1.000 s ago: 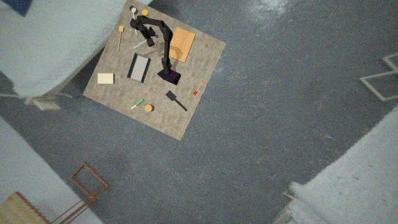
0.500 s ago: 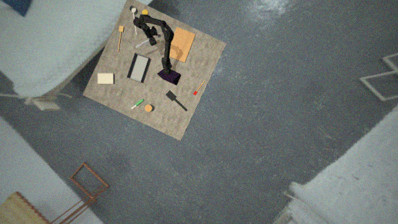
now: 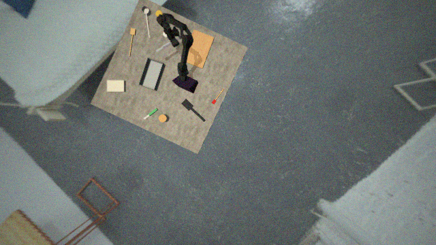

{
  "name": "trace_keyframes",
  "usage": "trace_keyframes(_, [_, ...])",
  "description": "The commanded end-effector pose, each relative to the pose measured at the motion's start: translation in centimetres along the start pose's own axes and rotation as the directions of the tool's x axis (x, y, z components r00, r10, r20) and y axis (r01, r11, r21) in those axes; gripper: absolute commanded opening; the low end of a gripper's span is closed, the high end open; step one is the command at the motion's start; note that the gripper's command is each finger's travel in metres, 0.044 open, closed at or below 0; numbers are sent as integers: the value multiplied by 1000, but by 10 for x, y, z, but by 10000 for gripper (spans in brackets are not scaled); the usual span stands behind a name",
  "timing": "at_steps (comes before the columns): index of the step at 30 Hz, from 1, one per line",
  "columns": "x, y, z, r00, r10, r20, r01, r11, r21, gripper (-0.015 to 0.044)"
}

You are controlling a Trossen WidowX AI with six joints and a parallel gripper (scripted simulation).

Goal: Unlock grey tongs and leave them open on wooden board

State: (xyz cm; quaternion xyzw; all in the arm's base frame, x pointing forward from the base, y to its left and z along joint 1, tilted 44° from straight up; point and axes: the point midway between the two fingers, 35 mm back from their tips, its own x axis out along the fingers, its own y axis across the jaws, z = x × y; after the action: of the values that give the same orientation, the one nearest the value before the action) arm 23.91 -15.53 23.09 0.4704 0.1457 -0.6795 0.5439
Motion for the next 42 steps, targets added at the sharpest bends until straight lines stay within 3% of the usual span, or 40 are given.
trace_keyframes(1, [-1,-2,19,1000,5,-21,-6,999,-41,-150])
trace_keyframes(22, [-3,-33,103,998,35,-45,-45,965,-258,-150])
trace_keyframes(42, [-23,-75,166,995,92,29,-65,866,-496,-150])
